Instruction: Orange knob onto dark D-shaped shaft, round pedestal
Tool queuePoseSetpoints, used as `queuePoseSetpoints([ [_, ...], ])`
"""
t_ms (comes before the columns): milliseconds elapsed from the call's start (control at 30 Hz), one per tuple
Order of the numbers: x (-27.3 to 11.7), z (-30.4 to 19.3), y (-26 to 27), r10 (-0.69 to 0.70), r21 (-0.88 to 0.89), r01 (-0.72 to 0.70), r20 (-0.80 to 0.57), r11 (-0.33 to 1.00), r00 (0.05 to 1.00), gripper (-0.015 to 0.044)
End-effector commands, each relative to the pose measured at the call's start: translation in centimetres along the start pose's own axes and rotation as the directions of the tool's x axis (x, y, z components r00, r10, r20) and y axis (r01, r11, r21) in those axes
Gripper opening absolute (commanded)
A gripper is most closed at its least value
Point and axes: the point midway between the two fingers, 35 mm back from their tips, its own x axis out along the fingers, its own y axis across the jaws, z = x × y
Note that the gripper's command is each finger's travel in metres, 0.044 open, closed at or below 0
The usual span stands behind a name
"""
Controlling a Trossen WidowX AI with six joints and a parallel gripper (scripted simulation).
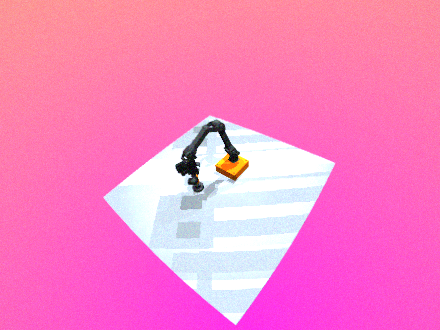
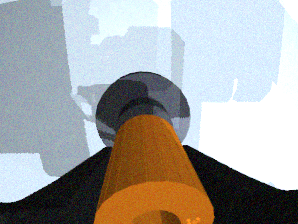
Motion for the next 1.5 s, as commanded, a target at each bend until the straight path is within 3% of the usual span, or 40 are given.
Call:
queuePoseSetpoints([
  [0, -0.43, 0.03, -0.08, -0.001, 0.003, 0.001, 0.003, 1.0, 1.0, 0.0],
  [267, -0.59, 0.13, 0.04, -0.001, 0.211, 0.0, 0.003, 0.978, 1.0, 0.0],
  [1333, -0.46, 0.12, -0.03, -0.001, 0.211, 0.0, 0.003, 0.978, 1.0, 0.0],
  [1467, -0.51, 0.15, -0.01, -0.001, 0.294, 0.0, 0.003, 0.956, 1.0, 0.0],
])
